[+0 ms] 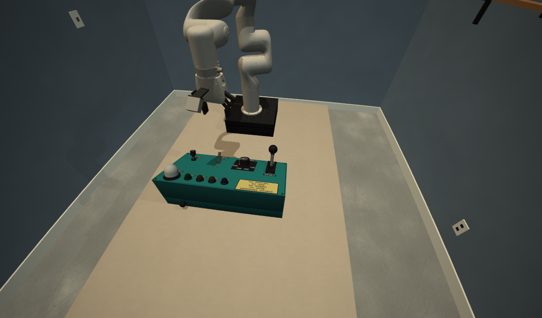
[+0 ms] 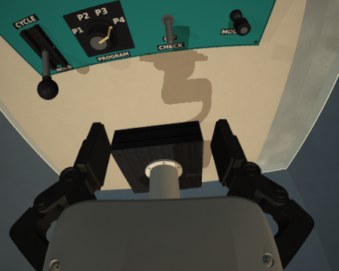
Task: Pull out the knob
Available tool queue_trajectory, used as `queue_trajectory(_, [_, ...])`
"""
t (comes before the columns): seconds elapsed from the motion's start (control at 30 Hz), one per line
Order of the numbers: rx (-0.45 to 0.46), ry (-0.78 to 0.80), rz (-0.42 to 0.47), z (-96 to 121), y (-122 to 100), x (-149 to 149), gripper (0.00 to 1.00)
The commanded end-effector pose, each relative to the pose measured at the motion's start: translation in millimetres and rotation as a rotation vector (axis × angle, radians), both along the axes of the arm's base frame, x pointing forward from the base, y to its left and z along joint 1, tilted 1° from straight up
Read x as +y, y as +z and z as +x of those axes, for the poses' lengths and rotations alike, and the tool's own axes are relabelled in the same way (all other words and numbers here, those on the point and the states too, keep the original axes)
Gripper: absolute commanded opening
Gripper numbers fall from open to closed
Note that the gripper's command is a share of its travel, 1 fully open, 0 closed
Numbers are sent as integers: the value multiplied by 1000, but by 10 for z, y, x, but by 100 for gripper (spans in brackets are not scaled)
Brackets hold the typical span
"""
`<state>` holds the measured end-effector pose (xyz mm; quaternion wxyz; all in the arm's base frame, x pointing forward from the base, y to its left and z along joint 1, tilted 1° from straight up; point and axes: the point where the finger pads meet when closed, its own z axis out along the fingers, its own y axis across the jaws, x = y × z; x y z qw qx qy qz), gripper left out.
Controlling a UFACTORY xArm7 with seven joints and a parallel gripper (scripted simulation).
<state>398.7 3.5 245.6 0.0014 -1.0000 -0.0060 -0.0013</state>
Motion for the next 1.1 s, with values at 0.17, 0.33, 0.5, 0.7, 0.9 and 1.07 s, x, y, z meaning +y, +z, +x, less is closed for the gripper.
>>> queue_trajectory(0.17, [-97,46,21,140,-162,159,100])
queue_trajectory(0.33, [-97,46,21,140,-162,159,100])
queue_trajectory(0.5, [-97,46,21,140,-162,159,100])
queue_trajectory(0.7, [-141,72,32,184,-247,249,100])
queue_trajectory(0.9, [-185,96,44,218,-326,340,100])
queue_trajectory(1.07, [-185,96,44,218,-326,340,100])
